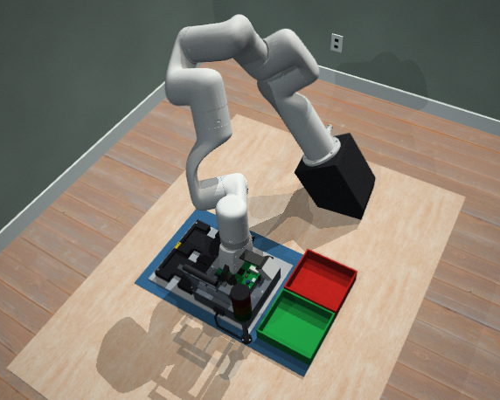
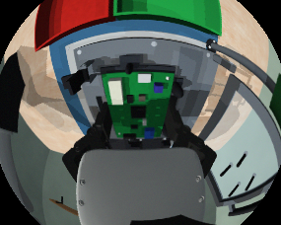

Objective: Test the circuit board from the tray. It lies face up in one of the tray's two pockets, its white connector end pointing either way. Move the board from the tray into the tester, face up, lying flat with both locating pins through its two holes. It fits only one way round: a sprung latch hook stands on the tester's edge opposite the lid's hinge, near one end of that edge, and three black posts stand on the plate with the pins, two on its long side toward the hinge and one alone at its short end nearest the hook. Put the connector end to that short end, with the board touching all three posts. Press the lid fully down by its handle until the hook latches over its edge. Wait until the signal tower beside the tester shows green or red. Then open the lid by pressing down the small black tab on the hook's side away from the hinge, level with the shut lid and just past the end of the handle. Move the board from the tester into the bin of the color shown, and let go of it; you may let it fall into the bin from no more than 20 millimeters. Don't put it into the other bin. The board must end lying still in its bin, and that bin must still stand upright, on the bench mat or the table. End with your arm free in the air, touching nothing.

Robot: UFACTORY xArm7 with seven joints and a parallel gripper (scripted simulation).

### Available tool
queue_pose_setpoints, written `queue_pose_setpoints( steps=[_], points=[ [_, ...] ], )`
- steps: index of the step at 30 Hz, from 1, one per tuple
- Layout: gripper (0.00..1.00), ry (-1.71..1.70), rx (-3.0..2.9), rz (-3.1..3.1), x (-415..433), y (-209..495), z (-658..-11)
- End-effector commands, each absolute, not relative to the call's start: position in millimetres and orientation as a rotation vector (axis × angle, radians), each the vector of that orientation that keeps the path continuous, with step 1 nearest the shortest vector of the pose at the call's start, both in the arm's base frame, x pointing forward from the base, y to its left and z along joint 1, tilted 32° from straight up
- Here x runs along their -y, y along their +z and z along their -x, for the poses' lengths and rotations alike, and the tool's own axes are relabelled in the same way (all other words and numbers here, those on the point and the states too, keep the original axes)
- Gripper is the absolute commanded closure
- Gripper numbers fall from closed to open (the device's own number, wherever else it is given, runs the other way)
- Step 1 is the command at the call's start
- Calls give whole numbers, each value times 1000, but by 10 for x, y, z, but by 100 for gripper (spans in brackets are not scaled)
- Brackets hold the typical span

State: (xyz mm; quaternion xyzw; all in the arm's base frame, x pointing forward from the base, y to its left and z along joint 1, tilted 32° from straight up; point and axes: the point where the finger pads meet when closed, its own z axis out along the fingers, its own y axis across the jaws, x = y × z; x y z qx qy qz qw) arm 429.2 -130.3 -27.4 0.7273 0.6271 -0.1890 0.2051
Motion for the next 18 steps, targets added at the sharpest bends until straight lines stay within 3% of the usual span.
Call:
queue_pose_setpoints(
  steps=[1, 18],
  points=[
    [21, -520, -1749, -2025, 1290, -264, -4314],
    [21, -520, -1749, -2025, 1300, -280, -4314]
  ],
)
